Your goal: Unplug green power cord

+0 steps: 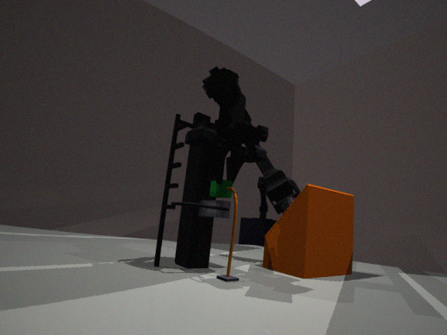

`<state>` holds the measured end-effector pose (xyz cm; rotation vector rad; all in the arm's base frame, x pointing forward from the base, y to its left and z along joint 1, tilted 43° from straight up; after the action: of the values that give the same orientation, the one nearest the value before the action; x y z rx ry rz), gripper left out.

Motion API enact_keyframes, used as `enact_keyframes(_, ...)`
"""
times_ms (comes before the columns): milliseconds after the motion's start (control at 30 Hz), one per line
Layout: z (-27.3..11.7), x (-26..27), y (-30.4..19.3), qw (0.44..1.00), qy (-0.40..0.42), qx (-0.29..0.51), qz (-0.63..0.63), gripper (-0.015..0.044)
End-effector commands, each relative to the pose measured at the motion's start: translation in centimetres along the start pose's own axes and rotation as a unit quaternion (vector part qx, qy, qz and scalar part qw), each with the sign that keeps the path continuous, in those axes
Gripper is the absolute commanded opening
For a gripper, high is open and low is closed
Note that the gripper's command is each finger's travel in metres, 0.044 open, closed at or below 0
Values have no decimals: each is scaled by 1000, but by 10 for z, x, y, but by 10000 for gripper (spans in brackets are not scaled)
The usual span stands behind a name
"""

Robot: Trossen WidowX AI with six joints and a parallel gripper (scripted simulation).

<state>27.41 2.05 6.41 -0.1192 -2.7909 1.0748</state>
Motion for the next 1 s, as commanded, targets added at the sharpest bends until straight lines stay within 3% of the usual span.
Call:
enact_keyframes(0, -2, -2, 11, 1000, -3, -6, 1, 0)
enact_keyframes(833, -8, -5, 51, 1000, -3, -6, -1, 0)
enact_keyframes(967, -2, -3, 40, 1000, -2, -3, -3, 105)
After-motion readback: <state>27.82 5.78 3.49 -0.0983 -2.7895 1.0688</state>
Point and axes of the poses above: the point midway between the two fingers, 35 mm back from their tips, its own z axis out along the fingers, its own x axis across the jaws, y = z × x, the point moved 2 cm from there along -z, back along the fingers, and after that the axes turned 4 degrees about -z, right-handed, at the moved point
